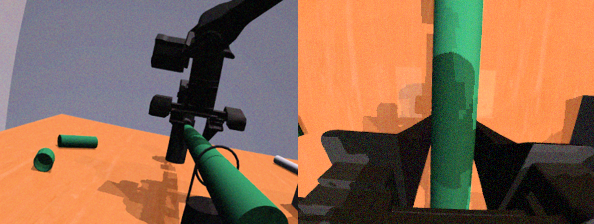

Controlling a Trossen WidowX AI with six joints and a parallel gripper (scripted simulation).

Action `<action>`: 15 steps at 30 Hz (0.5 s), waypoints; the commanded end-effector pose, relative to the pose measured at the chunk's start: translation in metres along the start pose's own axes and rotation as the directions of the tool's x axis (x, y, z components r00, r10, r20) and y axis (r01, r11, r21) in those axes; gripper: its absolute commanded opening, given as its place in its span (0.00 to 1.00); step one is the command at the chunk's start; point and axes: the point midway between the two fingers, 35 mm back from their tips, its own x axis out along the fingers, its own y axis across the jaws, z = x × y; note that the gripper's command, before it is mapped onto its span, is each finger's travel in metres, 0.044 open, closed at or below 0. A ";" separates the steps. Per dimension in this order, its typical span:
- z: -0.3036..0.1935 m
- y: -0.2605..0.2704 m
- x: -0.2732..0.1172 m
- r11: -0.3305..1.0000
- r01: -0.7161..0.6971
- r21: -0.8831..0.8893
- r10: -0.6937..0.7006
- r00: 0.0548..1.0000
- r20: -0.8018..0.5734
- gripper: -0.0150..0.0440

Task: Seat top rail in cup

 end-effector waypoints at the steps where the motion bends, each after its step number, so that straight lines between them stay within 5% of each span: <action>1: 0.004 0.006 -0.005 1.000 -0.011 0.004 0.011 1.000 0.001 0.25; 15: 0.013 0.006 -0.003 1.000 -0.006 -0.001 0.006 1.000 0.001 0.25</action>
